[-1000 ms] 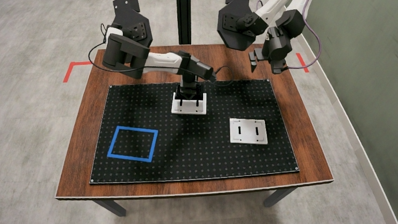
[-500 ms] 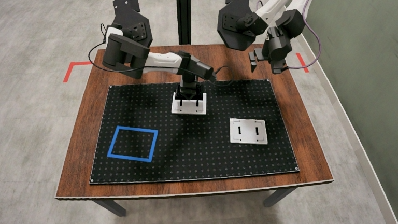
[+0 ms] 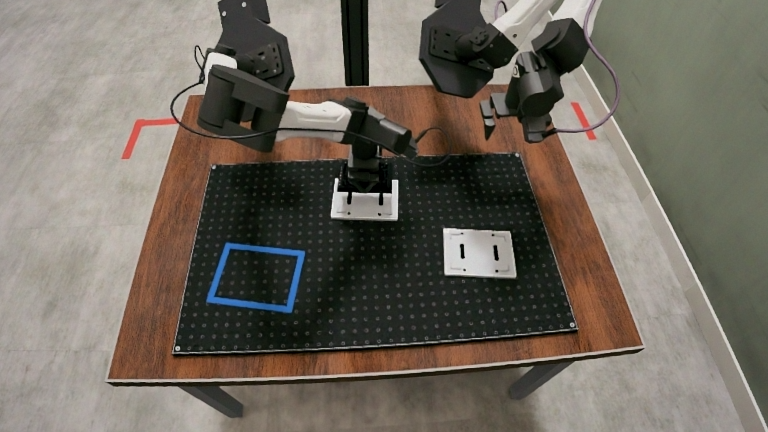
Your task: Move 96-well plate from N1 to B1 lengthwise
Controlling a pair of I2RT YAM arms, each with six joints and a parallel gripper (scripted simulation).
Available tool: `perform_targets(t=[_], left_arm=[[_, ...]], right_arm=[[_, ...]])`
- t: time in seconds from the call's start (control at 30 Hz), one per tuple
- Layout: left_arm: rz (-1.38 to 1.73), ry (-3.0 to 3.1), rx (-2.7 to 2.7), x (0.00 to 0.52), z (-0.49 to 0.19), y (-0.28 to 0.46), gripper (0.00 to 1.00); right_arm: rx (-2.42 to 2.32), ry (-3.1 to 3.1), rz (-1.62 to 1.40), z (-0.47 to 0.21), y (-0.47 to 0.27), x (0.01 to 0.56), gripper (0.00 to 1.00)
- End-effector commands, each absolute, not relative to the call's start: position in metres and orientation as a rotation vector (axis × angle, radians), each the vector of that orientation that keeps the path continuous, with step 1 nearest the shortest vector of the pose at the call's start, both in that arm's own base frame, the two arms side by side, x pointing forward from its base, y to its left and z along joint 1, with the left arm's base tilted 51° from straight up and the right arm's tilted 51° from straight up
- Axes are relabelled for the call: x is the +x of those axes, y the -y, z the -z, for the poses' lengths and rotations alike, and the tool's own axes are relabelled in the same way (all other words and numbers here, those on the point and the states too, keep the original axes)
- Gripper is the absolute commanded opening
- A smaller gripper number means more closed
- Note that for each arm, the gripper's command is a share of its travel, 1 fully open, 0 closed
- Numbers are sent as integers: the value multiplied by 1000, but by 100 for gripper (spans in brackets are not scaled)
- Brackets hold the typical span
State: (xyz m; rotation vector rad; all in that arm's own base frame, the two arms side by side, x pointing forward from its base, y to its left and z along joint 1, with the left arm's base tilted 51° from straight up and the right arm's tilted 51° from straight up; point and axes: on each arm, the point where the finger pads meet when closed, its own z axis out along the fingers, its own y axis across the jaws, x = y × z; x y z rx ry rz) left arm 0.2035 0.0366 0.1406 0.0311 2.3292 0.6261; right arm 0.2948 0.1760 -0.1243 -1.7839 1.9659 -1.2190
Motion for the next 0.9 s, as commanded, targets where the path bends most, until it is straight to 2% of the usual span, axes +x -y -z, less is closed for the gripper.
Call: perform_targets(t=[0.0, 0.87], left_arm=[[-625, -2332, 38, 203, -142, -37, 100], [-625, -2332, 38, 203, -142, -37, 100]], right_arm=[[-1782, -1963, 1217, 122, -179, 293, 0], [-1819, -1941, 1229, 126, -178, 283, 0]])
